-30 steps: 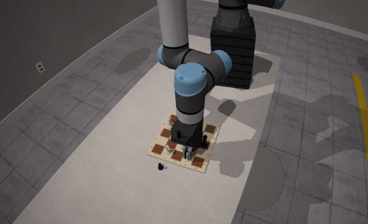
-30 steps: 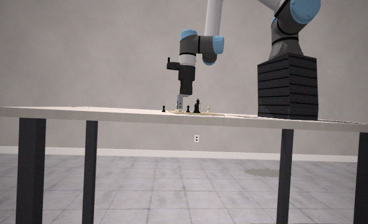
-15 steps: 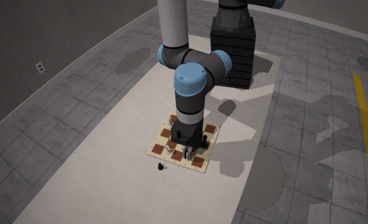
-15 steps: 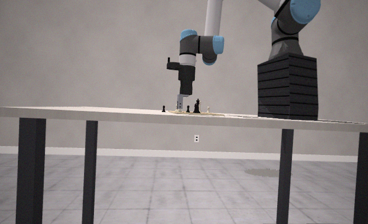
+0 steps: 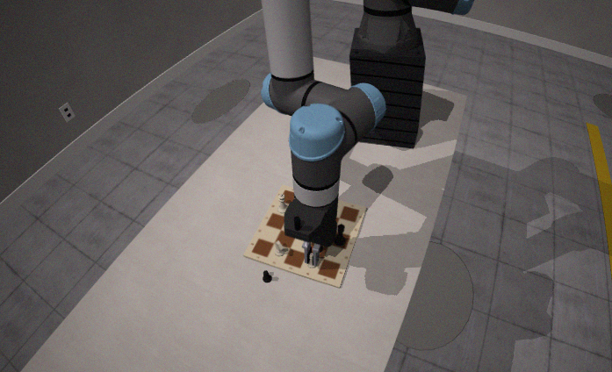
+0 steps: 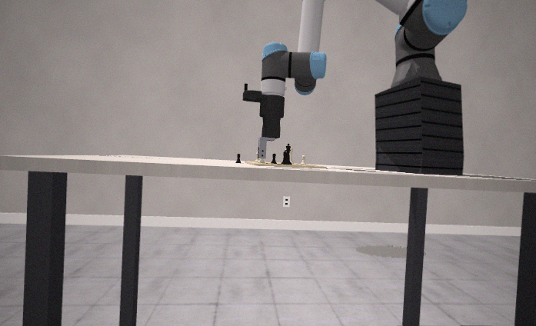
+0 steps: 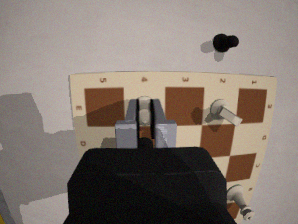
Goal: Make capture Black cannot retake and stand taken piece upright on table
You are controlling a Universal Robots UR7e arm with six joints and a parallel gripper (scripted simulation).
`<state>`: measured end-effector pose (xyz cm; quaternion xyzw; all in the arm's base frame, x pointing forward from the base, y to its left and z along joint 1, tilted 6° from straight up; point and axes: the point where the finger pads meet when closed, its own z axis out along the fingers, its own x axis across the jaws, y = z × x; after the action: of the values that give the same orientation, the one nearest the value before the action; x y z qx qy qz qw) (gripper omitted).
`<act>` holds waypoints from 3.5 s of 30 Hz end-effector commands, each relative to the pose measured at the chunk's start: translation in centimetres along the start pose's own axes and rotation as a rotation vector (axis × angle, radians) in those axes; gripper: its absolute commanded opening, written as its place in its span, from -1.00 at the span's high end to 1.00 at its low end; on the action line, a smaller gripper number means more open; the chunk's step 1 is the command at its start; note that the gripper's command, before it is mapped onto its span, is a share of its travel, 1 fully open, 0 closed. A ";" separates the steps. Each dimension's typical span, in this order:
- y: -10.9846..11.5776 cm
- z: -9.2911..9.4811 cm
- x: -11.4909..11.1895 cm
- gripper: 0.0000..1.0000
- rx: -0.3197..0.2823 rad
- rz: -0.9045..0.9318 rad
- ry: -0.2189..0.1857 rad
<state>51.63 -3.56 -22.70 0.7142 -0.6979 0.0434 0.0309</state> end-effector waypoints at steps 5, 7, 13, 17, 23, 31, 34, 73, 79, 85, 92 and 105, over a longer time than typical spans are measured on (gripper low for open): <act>-0.1 -0.1 0.0 0.13 0.001 0.000 0.000; -0.1 -0.1 0.0 0.13 0.001 0.000 0.000; -0.1 -0.1 0.0 -0.45 0.001 0.000 0.000; -0.1 -0.1 0.0 -0.45 0.001 0.000 0.000; -0.1 -0.1 0.0 -0.45 0.001 0.000 0.000; -0.1 -1.3 0.0 -0.45 0.001 0.000 0.000; -0.1 -2.5 0.0 -0.45 0.001 0.000 0.000; 0.0 -9.1 0.0 -1.00 0.001 0.000 0.000; 0.0 -9.1 0.0 -1.00 0.001 0.000 0.000; 0.0 -9.7 0.0 -1.00 0.001 0.000 0.000; 0.0 -11.7 0.0 -1.00 0.001 0.000 0.000; 0.0 -16.0 0.0 -1.00 0.001 0.000 0.000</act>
<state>51.36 -1.98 -7.71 0.7143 -0.6978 0.0441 0.0305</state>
